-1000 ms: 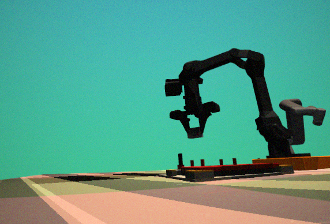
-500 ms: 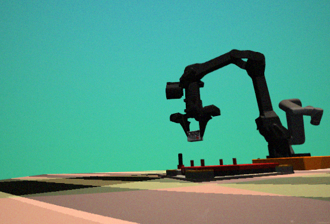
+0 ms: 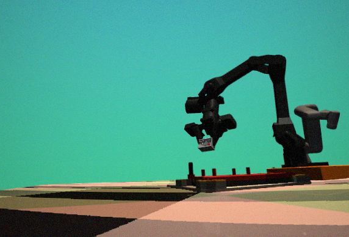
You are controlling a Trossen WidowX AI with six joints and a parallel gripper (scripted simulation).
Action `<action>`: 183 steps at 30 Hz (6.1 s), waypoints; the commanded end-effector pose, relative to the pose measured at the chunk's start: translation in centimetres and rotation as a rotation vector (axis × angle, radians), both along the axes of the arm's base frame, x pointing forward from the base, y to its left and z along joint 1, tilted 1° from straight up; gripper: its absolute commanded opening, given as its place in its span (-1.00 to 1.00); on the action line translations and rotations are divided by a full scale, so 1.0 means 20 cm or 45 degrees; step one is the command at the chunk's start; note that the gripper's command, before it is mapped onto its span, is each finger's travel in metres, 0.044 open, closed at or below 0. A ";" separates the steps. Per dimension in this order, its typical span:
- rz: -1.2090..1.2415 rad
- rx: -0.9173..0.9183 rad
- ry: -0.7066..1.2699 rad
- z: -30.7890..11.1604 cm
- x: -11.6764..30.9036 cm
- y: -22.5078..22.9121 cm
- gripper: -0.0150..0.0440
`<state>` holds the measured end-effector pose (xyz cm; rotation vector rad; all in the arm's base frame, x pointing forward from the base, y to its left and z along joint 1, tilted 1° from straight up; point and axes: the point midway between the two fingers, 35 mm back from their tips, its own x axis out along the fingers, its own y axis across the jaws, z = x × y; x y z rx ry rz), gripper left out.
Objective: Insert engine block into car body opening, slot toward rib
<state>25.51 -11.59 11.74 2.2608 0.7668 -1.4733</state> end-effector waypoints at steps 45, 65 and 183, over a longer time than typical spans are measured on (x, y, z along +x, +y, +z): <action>0.001 0.324 -0.476 -0.32 -0.05 -0.04 -0.49; 0.001 0.324 -0.476 -0.54 -0.06 -0.04 -0.49; 2.077 -0.623 -0.769 -0.43 -0.12 -0.07 1.00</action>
